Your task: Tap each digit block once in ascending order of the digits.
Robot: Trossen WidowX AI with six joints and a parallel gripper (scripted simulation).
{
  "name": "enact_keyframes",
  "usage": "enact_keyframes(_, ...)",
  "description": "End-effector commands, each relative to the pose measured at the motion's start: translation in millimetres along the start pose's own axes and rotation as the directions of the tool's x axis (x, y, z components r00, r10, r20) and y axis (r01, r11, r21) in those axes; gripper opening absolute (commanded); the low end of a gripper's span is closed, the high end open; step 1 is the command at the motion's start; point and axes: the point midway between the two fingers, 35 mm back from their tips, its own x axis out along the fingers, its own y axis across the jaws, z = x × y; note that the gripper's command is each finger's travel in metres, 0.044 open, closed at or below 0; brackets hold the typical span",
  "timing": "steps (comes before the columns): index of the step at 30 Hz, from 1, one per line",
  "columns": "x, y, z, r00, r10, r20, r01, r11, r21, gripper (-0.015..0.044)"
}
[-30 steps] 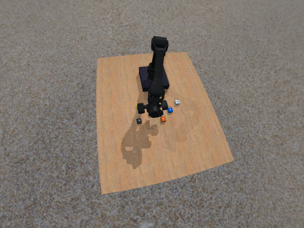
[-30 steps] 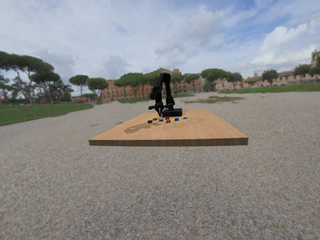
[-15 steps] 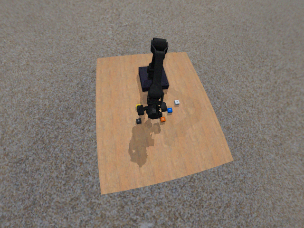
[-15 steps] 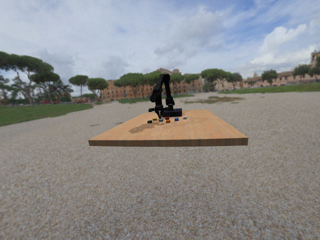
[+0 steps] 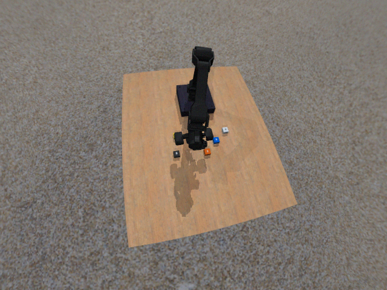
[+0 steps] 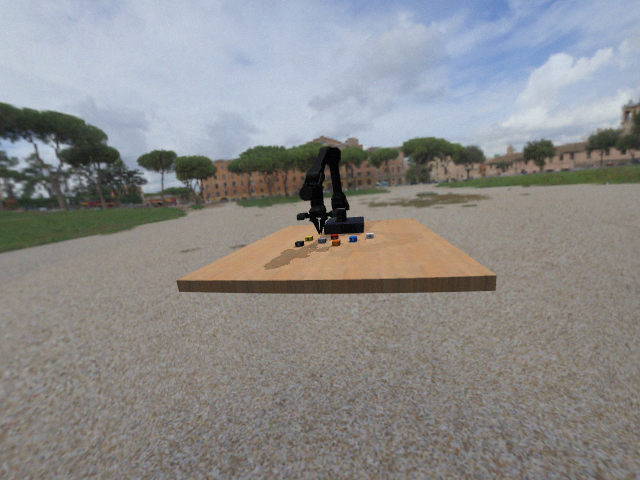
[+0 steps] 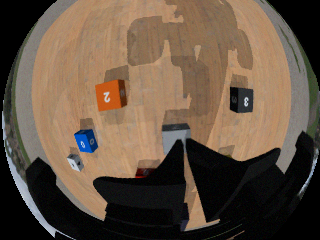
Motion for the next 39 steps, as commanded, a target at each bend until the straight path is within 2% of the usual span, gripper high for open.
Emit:
enact_keyframes(1,-6.8,-0.5,0.5,1.0,-0.002,-0.002,0.002,1.0,0.001,0.002)
enact_keyframes(7,-82.7,-0.4,0.8,1.0,-0.002,-0.001,0.002,1.0,0.001,0.002)
enact_keyframes(14,-85.7,1.0,-1.1,1.0,-0.002,-0.002,0.002,1.0,0.001,0.002)
enact_keyframes(19,-89.0,31.7,-47.3,1.0,0.0,-0.005,0.0,1.0,0.001,0.002)
enact_keyframes(23,-85.2,49.9,-84.2,1.0,0.002,-0.007,-0.002,1.0,0.001,0.002)
enact_keyframes(27,-82.1,50.6,-85.5,1.0,0.002,-0.008,-0.002,1.0,0.001,0.002)
enact_keyframes(33,-6.3,50.8,-86.2,1.0,0.002,-0.008,-0.002,1.0,0.001,0.002)
enact_keyframes(39,-3.5,50.9,-86.7,1.0,0.002,-0.008,-0.002,1.0,0.001,0.002)
